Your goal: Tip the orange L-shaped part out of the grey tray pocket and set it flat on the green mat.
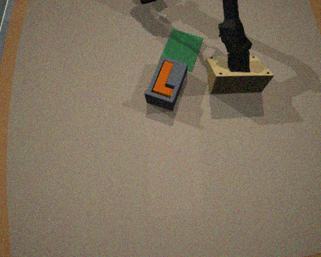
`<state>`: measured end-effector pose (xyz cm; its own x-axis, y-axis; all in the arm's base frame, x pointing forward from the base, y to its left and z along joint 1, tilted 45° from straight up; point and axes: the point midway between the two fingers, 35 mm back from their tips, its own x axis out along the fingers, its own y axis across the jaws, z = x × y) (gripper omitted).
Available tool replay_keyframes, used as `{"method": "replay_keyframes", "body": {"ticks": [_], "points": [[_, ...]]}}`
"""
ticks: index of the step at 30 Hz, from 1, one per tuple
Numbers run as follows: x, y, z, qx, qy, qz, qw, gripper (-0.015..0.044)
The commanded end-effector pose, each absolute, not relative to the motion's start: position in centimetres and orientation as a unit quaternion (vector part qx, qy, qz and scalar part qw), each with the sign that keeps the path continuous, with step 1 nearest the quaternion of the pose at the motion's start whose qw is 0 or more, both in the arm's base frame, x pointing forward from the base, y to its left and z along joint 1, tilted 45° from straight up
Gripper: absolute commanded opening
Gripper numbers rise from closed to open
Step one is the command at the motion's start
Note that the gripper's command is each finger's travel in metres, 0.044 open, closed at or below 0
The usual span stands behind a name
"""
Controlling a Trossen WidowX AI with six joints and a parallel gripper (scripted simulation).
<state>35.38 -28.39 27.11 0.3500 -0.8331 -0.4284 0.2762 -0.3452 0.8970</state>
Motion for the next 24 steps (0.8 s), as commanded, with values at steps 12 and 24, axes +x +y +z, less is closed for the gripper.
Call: {"method": "replay_keyframes", "body": {"ticks": [12,24], "points": [[40.9,-7.4,12.3,0.452,0.198,-0.533,0.687,0.0180],[32.6,8.7,3.2,0.102,0.482,-0.430,0.756,0.0180]]}}
